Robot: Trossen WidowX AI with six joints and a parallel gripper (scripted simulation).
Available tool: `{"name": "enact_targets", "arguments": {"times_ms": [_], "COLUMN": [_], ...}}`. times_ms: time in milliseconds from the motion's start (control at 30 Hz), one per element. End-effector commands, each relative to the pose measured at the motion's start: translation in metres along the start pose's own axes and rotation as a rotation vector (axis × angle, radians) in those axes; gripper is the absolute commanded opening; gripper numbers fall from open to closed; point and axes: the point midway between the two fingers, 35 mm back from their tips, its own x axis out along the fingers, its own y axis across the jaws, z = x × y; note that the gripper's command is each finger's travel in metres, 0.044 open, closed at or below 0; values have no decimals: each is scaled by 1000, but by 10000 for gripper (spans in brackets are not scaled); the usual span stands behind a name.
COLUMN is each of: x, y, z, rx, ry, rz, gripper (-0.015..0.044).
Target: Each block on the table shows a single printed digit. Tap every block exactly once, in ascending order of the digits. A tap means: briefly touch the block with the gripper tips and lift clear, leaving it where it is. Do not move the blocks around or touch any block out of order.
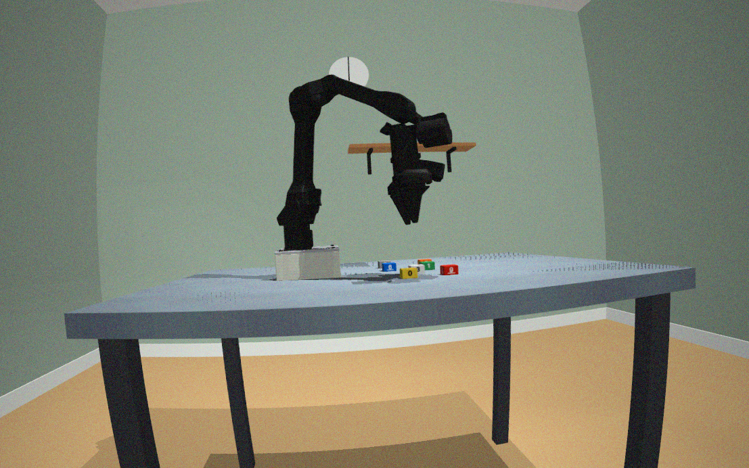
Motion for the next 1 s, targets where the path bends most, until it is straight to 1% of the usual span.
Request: {"name": "enact_targets", "arguments": {"times_ms": [0, 67, 267, 300, 733, 967], "x": [58, 68, 68, 68, 68, 78], "y": [4, 5, 5, 5, 5, 5], "z": [-8, -10, -10, -10, -10, -9], "rx": [-4, -4, -4, -4, -4, -4], "ry": [25, 25, 25, 25, 25, 25], "rz": [15, 15, 15, 15, 15, 15], "gripper": [243, 190, 33, 20, 20, 20]}}
